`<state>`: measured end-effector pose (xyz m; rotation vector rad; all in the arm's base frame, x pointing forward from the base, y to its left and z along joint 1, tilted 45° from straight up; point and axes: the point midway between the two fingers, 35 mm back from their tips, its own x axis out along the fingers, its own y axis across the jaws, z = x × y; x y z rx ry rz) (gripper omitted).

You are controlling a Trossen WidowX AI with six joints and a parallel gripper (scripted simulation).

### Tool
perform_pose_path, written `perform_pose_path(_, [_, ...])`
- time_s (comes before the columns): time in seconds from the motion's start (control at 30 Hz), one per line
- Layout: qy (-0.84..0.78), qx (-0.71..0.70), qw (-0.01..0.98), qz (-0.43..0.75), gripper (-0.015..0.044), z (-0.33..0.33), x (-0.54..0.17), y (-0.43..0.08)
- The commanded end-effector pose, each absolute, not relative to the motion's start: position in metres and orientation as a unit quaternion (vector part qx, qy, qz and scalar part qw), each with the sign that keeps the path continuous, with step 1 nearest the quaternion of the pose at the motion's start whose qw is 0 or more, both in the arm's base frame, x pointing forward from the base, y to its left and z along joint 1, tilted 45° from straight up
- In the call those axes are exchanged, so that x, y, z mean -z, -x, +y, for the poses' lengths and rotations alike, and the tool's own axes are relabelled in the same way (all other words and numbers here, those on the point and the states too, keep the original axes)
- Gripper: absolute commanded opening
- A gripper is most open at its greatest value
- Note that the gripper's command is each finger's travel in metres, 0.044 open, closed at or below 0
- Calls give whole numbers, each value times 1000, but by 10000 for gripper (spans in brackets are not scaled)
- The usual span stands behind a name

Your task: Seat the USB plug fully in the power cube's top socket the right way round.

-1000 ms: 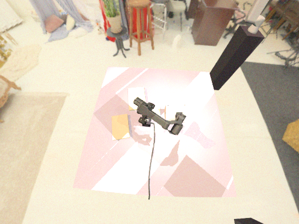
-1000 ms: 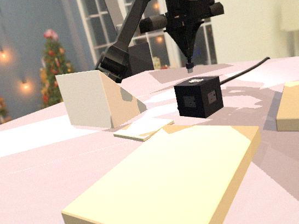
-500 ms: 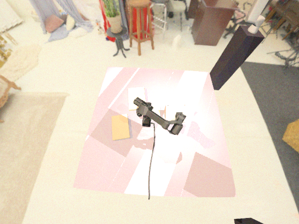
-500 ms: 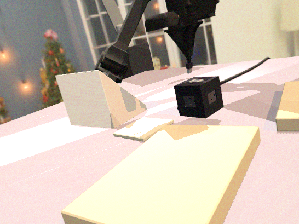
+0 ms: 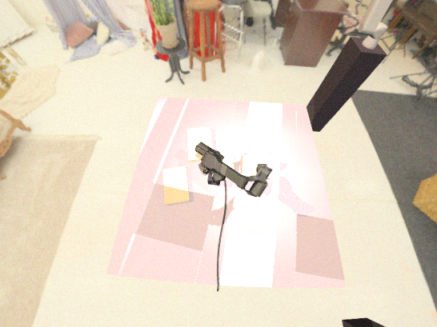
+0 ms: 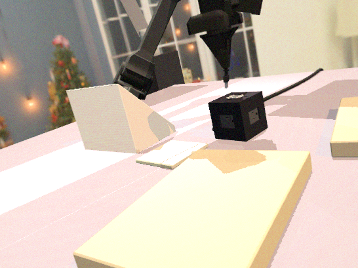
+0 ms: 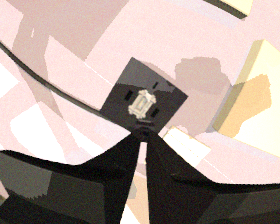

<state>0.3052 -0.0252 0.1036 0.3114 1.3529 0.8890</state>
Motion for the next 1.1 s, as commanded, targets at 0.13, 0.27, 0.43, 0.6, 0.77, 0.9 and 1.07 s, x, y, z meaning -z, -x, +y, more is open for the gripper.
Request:
perform_pose_path(0.13, [-71, -454, 689, 560, 0, -25, -103, -305])
perform_pose_path(0.27, [-35, -482, 692, 536, 0, -25, -103, -305])
perform_pose_path(0.43, [11, -516, 693, 503, 0, -25, -103, -305])
perform_pose_path(0.6, [56, -548, 691, 468, 0, -25, -103, -305])
perform_pose_path(0.77, [101, -578, 686, 432, 0, -25, -103, -305])
perform_pose_path(0.9, [137, -599, 679, 401, 0, -25, -103, -305])
perform_pose_path(1.07, [181, -624, 669, 361, 0, -25, -103, -305])
